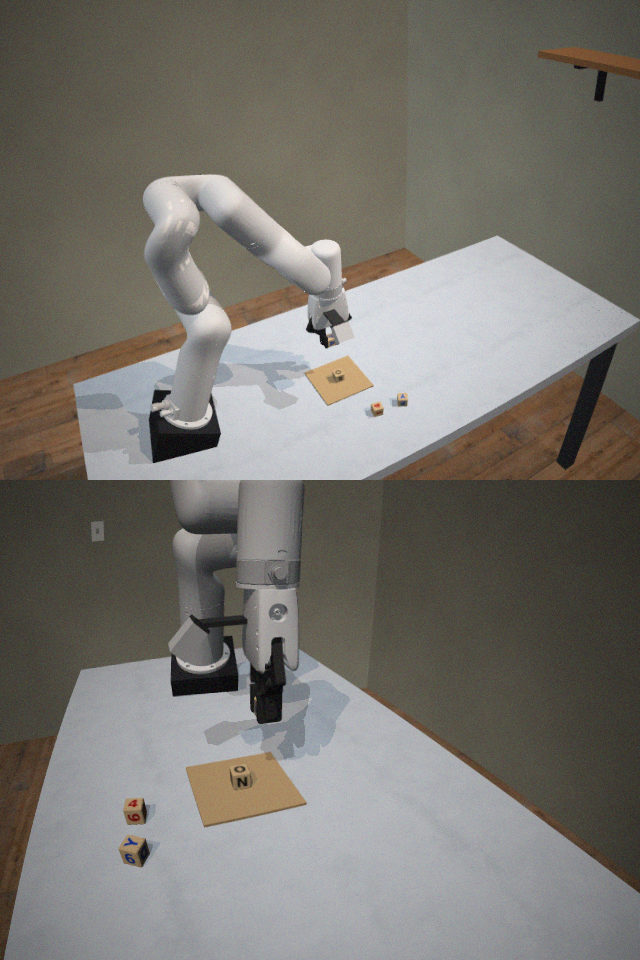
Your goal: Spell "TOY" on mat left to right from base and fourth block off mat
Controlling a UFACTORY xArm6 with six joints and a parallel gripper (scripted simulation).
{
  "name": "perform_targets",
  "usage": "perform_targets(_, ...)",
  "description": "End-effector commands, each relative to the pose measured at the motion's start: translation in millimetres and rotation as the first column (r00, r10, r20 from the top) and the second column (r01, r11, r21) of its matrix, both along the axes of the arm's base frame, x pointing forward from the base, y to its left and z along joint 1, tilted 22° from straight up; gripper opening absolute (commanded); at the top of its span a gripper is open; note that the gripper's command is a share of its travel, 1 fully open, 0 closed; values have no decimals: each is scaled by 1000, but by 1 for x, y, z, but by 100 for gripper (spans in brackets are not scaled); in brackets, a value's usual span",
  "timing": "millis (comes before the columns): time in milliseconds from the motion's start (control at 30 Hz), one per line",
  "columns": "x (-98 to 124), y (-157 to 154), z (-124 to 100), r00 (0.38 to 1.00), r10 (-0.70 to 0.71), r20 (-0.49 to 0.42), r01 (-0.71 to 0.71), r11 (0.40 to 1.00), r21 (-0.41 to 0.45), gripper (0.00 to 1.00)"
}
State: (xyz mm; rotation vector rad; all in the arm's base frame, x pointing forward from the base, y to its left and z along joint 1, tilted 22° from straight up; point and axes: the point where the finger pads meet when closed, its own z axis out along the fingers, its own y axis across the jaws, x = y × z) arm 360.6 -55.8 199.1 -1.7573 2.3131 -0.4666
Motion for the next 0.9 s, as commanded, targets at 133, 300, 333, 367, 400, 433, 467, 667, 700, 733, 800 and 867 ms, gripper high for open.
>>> perform_targets(133, 6, -2, -13, 1000, 0, 3, 0, 1000, 0, 21)
perform_targets(300, 14, -5, -33, 1000, 0, 3, 0, 1000, 0, 21)
perform_targets(333, 15, -5, -38, 1000, 0, 3, 0, 1000, 0, 21)
perform_targets(367, 17, -6, -43, 1000, 0, 3, 0, 1000, 0, 21)
perform_targets(400, 19, -6, -47, 1000, 0, 3, 0, 1000, 0, 21)
perform_targets(433, 21, -7, -52, 1000, 0, 3, 0, 1000, 0, 21)
perform_targets(467, 22, -8, -56, 1000, 0, 3, 0, 1000, 0, 21)
perform_targets(667, 28, -10, -72, 1000, 0, 3, 0, 1000, 0, 21)
perform_targets(700, 29, -10, -75, 1000, 0, 3, 0, 1000, -1, 21)
perform_targets(733, 30, -10, -78, 1000, 0, 3, 0, 1000, 0, 21)
perform_targets(800, 32, -11, -82, 1000, 0, 3, 0, 1000, 0, 21)
perform_targets(867, 33, -11, -84, 1000, 0, 3, 0, 1000, -1, 21)
